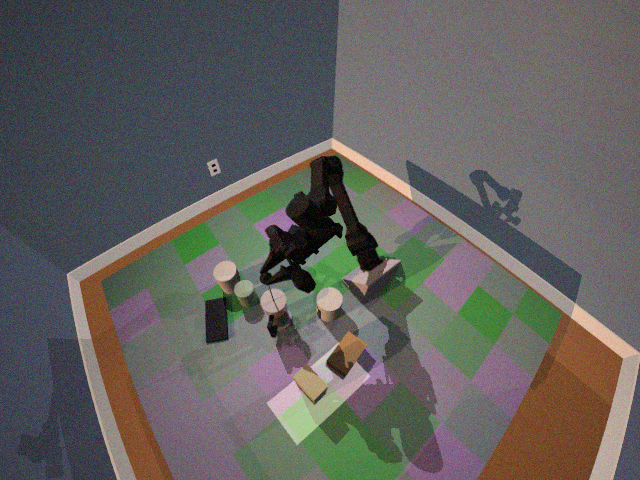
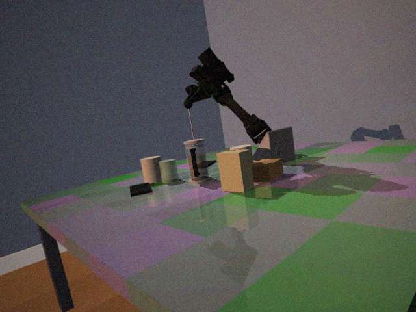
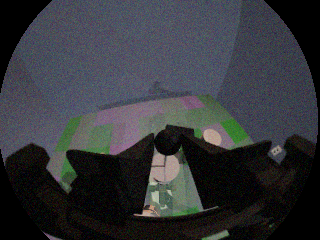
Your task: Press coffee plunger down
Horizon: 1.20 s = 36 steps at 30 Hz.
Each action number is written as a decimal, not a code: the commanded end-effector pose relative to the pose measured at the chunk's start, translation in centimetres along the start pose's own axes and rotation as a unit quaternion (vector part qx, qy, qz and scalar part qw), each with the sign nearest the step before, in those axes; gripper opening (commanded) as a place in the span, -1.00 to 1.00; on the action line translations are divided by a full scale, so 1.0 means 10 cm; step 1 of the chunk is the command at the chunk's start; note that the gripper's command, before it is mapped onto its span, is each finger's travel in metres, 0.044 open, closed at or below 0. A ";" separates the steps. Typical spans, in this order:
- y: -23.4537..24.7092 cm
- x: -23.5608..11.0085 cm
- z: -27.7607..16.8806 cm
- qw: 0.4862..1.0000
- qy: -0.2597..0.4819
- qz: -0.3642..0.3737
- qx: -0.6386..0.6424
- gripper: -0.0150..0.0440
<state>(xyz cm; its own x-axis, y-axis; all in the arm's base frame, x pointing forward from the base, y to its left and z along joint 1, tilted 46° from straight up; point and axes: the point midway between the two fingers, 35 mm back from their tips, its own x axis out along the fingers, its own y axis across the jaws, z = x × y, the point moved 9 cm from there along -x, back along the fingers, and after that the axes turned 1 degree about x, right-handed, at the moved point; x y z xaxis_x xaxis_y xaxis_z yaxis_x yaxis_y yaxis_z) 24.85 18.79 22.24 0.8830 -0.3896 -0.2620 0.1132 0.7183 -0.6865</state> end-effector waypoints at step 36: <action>0.05 0.37 -0.48 1.000 0.005 0.002 -0.001 -0.05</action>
<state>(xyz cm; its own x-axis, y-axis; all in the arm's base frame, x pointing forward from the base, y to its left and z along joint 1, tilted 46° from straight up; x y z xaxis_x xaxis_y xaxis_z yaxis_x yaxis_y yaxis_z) 25.83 16.06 19.08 0.8903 -0.3798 -0.2512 0.1187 0.7261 -0.6773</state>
